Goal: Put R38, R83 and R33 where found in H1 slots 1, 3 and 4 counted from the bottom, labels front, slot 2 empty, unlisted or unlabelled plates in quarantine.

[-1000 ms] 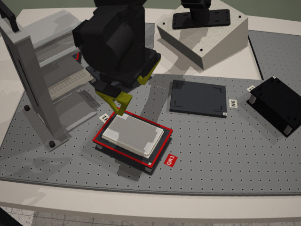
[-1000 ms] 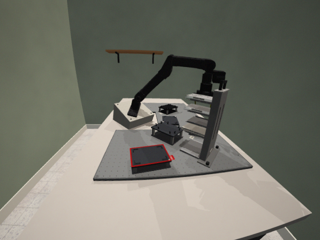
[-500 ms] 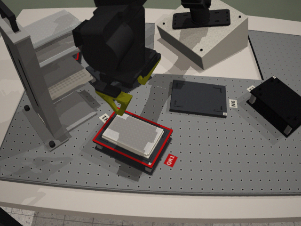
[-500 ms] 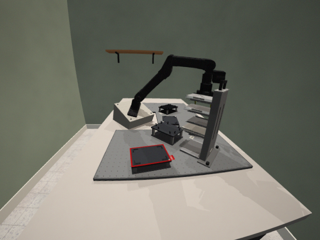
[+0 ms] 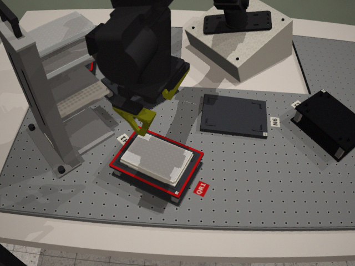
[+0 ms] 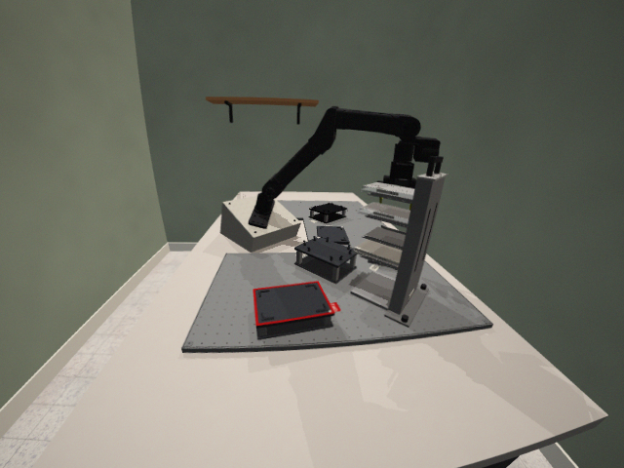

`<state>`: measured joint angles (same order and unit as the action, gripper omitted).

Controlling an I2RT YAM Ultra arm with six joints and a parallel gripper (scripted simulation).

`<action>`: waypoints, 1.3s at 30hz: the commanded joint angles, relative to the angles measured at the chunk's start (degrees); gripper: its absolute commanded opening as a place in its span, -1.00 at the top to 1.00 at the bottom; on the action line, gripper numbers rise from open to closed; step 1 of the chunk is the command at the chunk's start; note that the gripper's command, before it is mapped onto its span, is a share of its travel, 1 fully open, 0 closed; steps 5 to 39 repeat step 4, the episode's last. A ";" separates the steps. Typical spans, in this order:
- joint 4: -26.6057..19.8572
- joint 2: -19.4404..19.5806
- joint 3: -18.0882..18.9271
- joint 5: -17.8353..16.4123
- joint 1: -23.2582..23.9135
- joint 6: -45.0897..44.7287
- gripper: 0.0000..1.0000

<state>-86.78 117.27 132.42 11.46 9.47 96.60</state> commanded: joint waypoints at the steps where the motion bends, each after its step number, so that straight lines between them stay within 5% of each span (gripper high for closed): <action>1: -1.08 -0.17 1.03 0.34 -0.19 0.31 -1.00; 39: -1.08 -0.17 1.03 0.34 -0.19 0.31 -1.00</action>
